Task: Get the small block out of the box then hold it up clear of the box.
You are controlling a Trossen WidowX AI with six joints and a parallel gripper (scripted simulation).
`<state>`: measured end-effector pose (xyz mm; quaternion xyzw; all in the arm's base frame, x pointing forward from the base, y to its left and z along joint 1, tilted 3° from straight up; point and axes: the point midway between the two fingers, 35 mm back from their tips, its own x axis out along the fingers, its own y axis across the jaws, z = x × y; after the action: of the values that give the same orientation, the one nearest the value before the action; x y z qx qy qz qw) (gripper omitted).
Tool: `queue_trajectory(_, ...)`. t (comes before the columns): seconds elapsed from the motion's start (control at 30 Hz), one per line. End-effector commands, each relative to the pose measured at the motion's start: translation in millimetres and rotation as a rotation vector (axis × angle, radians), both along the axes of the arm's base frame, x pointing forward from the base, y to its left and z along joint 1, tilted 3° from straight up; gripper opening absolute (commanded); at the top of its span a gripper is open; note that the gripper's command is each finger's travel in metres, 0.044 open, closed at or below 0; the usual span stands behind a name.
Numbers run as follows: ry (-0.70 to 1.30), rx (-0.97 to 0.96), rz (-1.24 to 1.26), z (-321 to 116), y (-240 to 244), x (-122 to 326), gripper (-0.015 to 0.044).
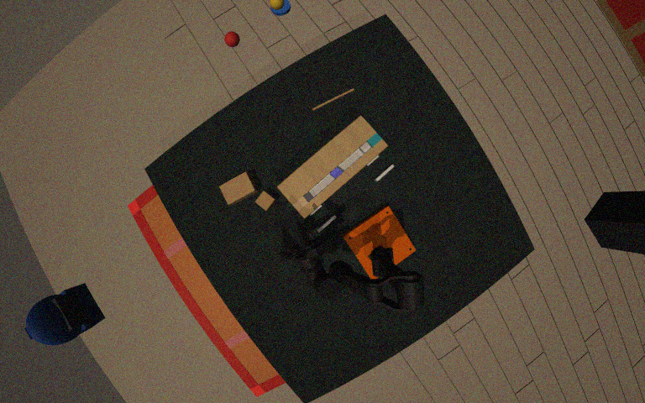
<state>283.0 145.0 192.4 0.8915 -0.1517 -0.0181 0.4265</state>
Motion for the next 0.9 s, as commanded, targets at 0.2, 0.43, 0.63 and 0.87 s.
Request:
queue_trajectory(0.2, 0.086, -0.188, -0.021, 1.6, -4.5, 39.2, 0.04)
queue_trajectory(0.43, 0.345, -0.519, -0.026, -4.4, -42.7, 114.7, 0.04)
queue_trajectory(0.63, 0.595, -0.69, 0.016, -14.6, -97.5, 154.3, 0.04)
queue_trajectory(0.87, 0.848, -0.779, 0.122, -26.0, -156.8, 166.4, 0.04)
